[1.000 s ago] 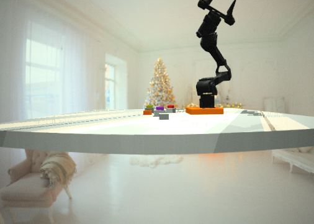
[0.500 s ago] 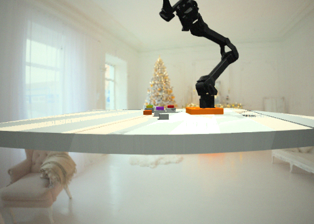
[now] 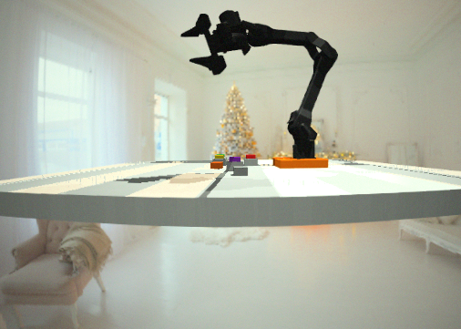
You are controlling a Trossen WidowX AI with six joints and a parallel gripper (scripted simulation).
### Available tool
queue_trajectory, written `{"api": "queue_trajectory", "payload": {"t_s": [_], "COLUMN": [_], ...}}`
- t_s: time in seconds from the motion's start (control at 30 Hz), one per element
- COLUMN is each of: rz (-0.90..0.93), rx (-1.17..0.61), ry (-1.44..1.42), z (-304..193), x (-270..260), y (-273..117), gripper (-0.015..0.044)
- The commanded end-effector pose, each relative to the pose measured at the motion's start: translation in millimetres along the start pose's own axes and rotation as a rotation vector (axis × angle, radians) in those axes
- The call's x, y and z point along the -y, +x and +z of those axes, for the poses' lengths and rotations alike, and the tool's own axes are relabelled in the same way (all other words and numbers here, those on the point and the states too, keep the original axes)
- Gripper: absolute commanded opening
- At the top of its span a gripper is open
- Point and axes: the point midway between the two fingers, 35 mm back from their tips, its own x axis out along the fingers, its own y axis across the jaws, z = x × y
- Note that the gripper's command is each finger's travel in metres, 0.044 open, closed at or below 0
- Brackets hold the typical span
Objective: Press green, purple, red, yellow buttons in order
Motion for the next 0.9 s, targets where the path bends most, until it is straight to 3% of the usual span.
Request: {"api": "queue_trajectory", "payload": {"t_s": [0.0,0.3,0.7,0.87], "rz": [0.164,0.417,0.640,0.651], "rx": [-0.196,-0.625,-1.268,-1.306], "ry": [0.295,0.881,1.599,1.635], "z": [-62.8,-170.2,-251.1,-253.3], "x": [-32.8,-114.1,-222.5,-227.9], "y": [10.4,-11.8,-104.2,-110.5], "gripper": [0.0400,0.0400,0.0400,0.0400]}}
